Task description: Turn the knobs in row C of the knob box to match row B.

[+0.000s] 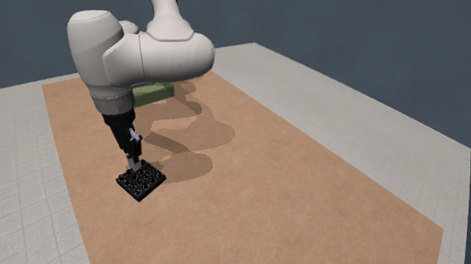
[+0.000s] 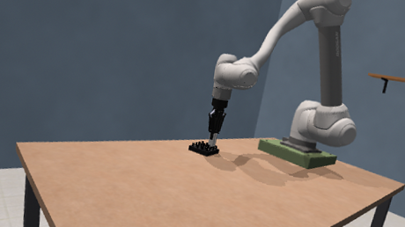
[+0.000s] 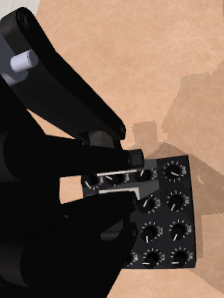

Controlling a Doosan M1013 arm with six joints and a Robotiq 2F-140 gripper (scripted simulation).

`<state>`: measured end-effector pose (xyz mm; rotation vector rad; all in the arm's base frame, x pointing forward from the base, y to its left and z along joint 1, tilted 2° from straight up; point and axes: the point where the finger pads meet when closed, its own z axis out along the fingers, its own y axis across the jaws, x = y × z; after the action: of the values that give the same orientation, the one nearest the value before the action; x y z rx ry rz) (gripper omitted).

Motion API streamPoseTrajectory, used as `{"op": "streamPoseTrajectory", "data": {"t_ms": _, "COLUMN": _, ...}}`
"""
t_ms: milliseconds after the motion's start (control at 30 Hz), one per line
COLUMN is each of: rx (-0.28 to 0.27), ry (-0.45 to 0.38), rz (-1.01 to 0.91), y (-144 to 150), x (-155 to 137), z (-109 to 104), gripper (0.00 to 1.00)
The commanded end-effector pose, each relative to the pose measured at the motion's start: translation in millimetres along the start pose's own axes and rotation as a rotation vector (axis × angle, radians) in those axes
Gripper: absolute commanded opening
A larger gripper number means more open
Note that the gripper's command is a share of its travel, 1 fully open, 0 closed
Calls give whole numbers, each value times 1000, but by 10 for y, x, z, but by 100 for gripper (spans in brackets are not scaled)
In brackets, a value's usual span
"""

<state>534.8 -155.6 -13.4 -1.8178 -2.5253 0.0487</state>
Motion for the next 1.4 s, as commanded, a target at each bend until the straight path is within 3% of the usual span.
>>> {"op": "streamPoseTrajectory", "data": {"t_ms": 0, "rx": 0, "ry": 0, "rz": -1, "y": 0, "x": 0, "z": -1, "gripper": 5}}
{"op": "streamPoseTrajectory", "data": {"t_ms": 933, "rx": 0, "ry": 0, "rz": -195, "y": 0, "x": 0, "z": -1, "gripper": 5}}
{"op": "streamPoseTrajectory", "data": {"t_ms": 1367, "rx": 0, "ry": 0, "rz": -469, "y": 0, "x": 0, "z": -1, "gripper": 5}}
